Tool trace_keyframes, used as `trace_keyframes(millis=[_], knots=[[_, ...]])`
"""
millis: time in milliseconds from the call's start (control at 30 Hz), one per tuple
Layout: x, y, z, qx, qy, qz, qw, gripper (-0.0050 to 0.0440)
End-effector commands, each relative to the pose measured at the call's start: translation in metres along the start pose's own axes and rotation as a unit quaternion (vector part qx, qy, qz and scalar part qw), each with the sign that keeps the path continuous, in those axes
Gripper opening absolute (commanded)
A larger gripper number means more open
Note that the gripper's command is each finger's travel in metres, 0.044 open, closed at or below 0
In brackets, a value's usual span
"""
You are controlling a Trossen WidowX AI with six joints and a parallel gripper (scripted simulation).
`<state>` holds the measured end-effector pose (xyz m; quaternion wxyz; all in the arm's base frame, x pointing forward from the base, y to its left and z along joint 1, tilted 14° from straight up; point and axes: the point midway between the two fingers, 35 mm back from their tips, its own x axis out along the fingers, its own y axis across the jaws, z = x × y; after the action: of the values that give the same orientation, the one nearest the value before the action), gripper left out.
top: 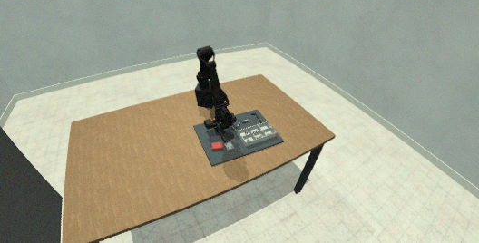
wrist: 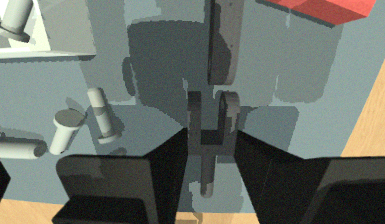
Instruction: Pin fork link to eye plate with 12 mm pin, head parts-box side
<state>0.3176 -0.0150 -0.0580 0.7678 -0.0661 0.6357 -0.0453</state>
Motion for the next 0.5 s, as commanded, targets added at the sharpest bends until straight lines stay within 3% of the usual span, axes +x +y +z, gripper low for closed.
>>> trace_keyframes(millis=[0, 467], knots=[[-0.0008, 0.0009, 0.003, 0.002, -0.002, 0.001, 1.0, 0.0124], [-0.0004, 0.0009, 0.0104, 0.002, -0.002, 0.001, 1.0, 0.0124]])
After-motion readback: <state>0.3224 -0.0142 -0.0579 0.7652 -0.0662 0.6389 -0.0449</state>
